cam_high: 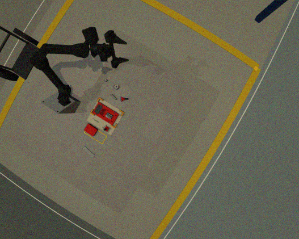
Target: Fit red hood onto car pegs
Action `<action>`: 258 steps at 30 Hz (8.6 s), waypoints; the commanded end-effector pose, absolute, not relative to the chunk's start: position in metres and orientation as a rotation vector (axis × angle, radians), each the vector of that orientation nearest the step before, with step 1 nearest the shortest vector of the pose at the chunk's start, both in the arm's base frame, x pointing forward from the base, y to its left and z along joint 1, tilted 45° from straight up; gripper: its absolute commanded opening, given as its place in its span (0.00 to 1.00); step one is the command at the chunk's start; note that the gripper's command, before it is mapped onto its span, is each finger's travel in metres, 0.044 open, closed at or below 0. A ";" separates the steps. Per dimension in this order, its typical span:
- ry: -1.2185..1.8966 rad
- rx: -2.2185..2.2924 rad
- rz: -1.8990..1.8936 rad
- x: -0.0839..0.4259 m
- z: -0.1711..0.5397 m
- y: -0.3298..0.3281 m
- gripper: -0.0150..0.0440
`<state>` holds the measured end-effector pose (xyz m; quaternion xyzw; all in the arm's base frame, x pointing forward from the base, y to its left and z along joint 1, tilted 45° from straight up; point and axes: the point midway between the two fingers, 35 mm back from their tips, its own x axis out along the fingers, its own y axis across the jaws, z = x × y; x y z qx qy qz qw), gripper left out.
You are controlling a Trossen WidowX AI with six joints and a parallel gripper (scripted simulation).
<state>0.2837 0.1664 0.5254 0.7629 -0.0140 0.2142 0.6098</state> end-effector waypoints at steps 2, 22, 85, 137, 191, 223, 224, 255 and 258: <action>-0.010 1.586 0.414 0.312 0.499 0.169 1.00; 0.437 0.799 -0.049 0.444 0.272 0.113 1.00; 1.520 0.568 0.646 0.259 -0.102 -0.042 1.00; 1.520 0.570 0.649 0.258 -0.128 -0.013 1.00; 1.521 0.563 0.650 0.260 -0.095 -0.046 0.25; 1.515 0.542 0.645 0.311 -0.004 -0.011 0.25; 1.514 0.541 0.646 0.313 0.002 -0.006 0.25; 1.502 0.546 0.688 0.325 0.033 0.101 0.25; 1.502 0.546 0.688 0.325 0.032 0.101 0.25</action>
